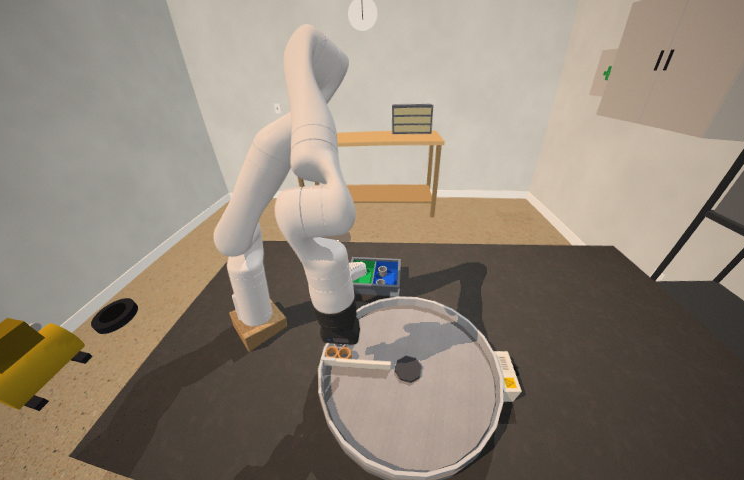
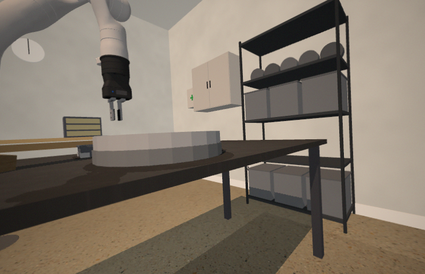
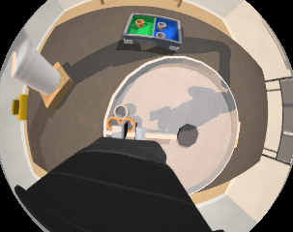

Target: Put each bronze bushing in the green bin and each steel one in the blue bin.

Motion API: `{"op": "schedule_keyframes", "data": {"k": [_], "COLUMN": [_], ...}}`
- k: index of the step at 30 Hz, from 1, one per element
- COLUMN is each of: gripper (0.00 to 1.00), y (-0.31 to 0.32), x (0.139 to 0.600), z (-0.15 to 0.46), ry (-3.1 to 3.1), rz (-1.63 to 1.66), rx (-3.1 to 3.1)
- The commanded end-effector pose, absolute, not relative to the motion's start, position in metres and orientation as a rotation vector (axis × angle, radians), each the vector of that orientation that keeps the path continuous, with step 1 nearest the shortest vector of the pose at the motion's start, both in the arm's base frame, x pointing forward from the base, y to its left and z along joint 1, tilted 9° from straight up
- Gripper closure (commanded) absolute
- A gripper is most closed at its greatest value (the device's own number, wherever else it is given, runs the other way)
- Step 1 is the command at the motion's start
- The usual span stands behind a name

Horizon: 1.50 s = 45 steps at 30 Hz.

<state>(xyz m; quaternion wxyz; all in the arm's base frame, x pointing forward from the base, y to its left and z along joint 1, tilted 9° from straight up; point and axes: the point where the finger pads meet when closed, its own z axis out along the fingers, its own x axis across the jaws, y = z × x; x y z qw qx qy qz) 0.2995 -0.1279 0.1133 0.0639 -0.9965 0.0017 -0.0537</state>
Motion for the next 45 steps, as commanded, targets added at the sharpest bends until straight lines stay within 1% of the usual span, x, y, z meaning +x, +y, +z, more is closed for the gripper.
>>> {"op": "schedule_keyframes", "data": {"k": [1,25,45], "gripper": [0.6,0.6,0.6], "y": [-0.13,-0.125,-0.124], "x": [0.299,0.303,0.304], "z": [0.113,0.07,0.063], "ry": [0.013,0.013,0.012], "rz": [-0.16,-0.16,-0.161], "rx": [-3.01,-3.012,-3.012]}}
